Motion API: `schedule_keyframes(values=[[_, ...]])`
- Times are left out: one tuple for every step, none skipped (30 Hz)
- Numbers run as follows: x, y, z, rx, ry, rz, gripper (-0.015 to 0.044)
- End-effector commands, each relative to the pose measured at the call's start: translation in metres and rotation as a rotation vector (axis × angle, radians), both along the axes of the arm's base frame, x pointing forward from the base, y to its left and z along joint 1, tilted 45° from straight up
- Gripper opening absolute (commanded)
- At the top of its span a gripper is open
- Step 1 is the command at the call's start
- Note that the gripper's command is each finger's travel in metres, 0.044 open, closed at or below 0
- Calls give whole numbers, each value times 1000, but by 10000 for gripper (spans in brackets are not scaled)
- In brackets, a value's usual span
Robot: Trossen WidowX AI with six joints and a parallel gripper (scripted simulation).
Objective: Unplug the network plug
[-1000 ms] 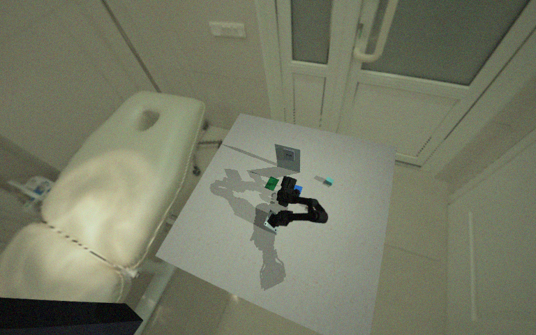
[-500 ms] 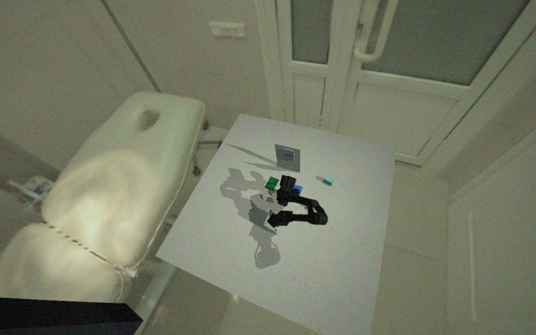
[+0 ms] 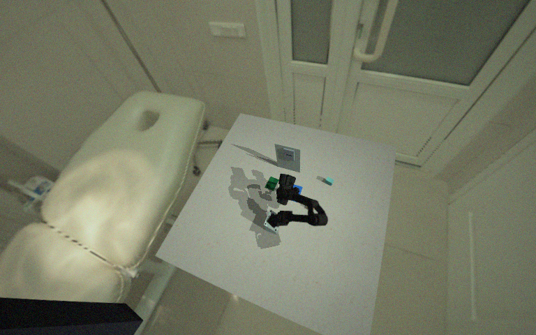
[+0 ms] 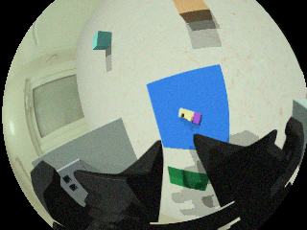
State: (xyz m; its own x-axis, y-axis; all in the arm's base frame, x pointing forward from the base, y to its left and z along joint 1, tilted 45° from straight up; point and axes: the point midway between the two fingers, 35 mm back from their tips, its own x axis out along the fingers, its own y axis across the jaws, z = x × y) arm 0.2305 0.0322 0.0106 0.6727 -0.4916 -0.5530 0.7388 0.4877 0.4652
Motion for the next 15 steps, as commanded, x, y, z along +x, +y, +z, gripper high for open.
schedule_keyframes(values=[[1, 4, 3, 4, -6, -1, 156], [0, 5, 4, 4, -6, -1, 156], [0, 5, 4, 4, -5, -1, 156], [0, 6, 5, 4, -5, -1, 156], [0, 7, 6, 4, -5, -1, 156], [0, 8, 6, 4, -5, -1, 156], [0, 8, 7, 4, -5, -1, 156], [0, 9, 7, 4, -4, -1, 156], [-1, 10, 8, 5, -4, -1, 156], [-1, 10, 9, 5, -4, -1, 156], [-1, 11, 9, 5, -4, -1, 156], [-1, 12, 10, 5, -4, -1, 156], [-1, 12, 11, 5, -4, -2, 156], [-1, 13, 11, 5, -4, -2, 156], [-2, 14, 12, 5, -4, -2, 156]])
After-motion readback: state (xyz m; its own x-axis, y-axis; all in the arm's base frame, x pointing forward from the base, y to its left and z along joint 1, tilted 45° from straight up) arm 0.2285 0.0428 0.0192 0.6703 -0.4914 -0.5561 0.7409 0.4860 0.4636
